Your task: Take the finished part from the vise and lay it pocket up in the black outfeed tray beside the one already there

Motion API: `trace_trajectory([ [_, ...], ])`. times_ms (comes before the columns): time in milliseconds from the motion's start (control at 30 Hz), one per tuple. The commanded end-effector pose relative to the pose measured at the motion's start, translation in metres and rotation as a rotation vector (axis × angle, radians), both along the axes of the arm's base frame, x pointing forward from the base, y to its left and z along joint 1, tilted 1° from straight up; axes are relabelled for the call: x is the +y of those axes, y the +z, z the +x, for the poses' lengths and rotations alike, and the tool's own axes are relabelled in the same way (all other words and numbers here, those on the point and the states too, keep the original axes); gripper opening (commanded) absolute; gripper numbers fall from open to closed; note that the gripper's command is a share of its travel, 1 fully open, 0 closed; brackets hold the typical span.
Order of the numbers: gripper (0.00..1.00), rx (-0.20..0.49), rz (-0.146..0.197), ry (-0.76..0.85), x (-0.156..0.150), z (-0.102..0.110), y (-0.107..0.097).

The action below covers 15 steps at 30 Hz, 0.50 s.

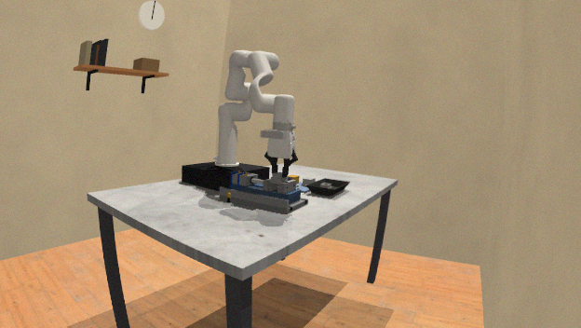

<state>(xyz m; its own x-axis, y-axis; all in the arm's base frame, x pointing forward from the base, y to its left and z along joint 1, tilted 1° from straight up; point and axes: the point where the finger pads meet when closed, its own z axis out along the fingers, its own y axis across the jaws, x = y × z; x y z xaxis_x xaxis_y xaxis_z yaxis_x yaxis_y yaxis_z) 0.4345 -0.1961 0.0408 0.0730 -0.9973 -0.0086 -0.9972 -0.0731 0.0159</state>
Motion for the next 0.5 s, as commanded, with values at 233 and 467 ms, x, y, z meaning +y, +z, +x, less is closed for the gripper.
trace_trajectory([
  [233, 0.00, -0.004, -0.002, 0.000, -0.001, 0.002, 0.021],
  [467, 0.00, -0.004, -0.002, 0.000, -0.001, 0.002, 0.031],
])
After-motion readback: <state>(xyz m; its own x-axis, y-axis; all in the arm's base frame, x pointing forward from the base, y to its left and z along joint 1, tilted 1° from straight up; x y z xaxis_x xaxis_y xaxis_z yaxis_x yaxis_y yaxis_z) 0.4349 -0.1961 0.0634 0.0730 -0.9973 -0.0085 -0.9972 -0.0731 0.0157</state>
